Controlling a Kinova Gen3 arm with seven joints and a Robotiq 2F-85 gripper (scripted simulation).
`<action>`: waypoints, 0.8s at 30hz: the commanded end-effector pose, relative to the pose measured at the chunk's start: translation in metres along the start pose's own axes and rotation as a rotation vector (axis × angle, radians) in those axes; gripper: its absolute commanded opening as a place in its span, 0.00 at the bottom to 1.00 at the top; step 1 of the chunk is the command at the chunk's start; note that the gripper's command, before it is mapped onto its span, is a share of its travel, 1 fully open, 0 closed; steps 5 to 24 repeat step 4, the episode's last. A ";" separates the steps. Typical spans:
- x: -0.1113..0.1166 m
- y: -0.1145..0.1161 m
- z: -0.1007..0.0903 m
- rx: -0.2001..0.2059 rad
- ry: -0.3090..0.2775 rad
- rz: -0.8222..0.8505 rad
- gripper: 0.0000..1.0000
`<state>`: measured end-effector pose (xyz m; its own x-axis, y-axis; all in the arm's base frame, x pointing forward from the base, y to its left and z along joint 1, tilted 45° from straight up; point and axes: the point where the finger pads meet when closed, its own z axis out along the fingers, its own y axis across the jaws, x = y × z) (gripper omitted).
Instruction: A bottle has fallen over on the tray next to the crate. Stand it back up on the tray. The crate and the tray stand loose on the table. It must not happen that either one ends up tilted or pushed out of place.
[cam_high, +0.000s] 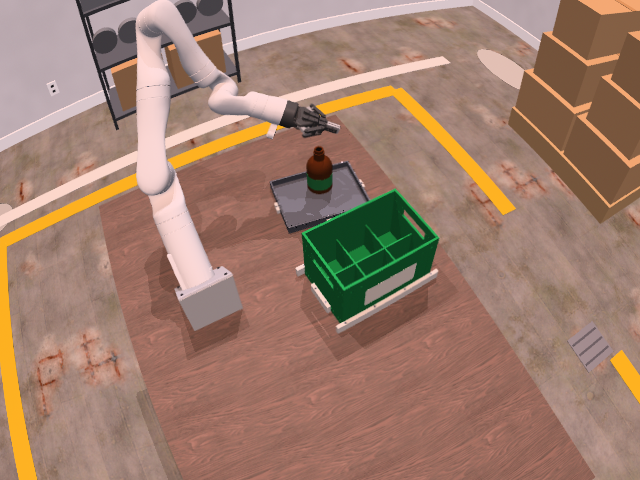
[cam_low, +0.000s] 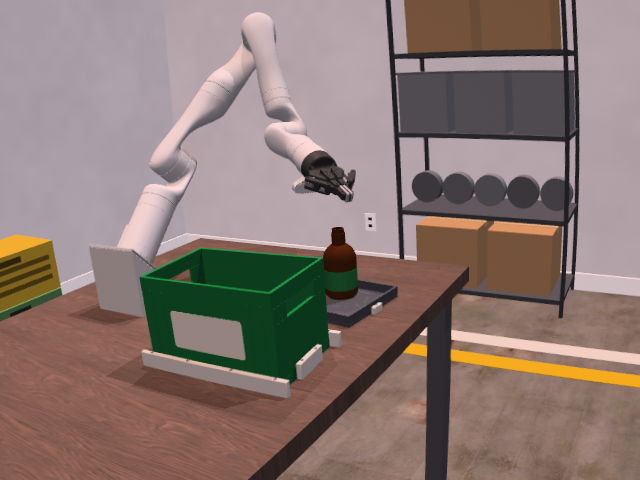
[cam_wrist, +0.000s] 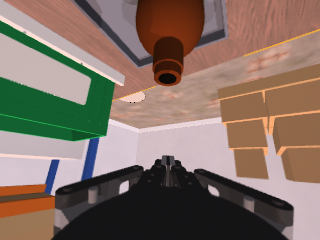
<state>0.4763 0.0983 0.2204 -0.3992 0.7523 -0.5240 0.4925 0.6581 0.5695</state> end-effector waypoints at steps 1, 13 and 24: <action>-0.001 0.000 0.000 0.003 0.001 0.001 0.00; -0.001 0.000 0.000 0.003 0.001 0.001 0.00; -0.001 0.000 0.000 0.003 0.001 0.001 0.00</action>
